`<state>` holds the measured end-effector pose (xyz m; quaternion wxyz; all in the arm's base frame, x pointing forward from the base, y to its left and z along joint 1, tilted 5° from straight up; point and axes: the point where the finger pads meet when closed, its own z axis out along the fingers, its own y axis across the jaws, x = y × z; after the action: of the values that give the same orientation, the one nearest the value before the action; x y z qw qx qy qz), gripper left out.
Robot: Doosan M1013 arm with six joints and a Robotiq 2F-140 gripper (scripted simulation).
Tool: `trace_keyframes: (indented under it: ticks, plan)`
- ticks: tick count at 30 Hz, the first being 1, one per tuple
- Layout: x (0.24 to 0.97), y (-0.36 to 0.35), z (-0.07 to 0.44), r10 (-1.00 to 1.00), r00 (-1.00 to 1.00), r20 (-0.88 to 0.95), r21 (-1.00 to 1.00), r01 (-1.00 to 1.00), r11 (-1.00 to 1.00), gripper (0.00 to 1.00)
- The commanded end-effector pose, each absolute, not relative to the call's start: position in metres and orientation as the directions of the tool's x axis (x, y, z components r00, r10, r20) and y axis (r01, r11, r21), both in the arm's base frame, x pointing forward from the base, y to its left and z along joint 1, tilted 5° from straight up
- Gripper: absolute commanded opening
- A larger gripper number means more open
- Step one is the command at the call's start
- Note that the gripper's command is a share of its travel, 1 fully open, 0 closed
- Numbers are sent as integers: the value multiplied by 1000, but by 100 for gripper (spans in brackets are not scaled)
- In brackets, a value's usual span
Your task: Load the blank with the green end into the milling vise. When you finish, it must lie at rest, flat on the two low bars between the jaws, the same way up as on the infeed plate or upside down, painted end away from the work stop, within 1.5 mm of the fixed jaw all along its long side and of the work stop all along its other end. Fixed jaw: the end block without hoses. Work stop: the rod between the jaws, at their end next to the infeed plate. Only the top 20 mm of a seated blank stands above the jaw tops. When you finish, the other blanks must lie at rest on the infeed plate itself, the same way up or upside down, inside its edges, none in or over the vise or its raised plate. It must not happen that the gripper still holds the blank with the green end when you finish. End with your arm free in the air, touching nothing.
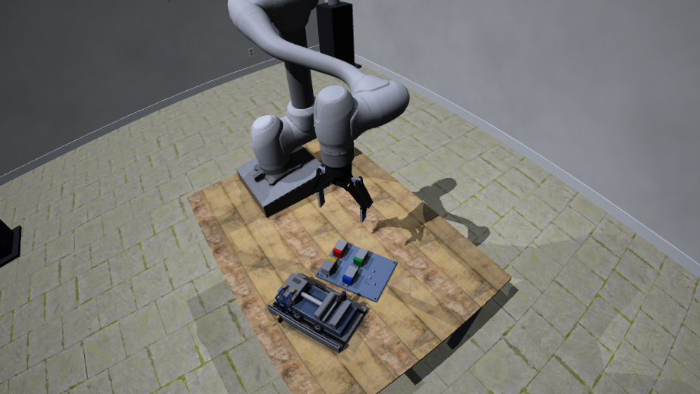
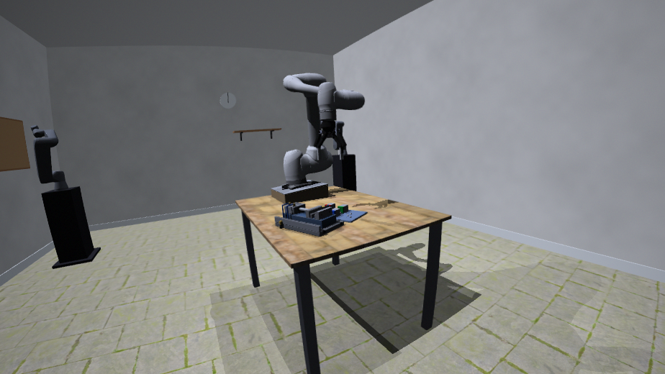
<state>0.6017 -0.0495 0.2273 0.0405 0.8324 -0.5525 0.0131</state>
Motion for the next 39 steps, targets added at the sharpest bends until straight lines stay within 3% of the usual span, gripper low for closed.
trace_keyframes:
  ticks: [1, 39]
  plan:
    - [600, -49, 227, -919, 389, 66, 53, -921, -386, 100]
    - [582, -44, 227, -919, 389, 66, 53, -921, -386, 100]
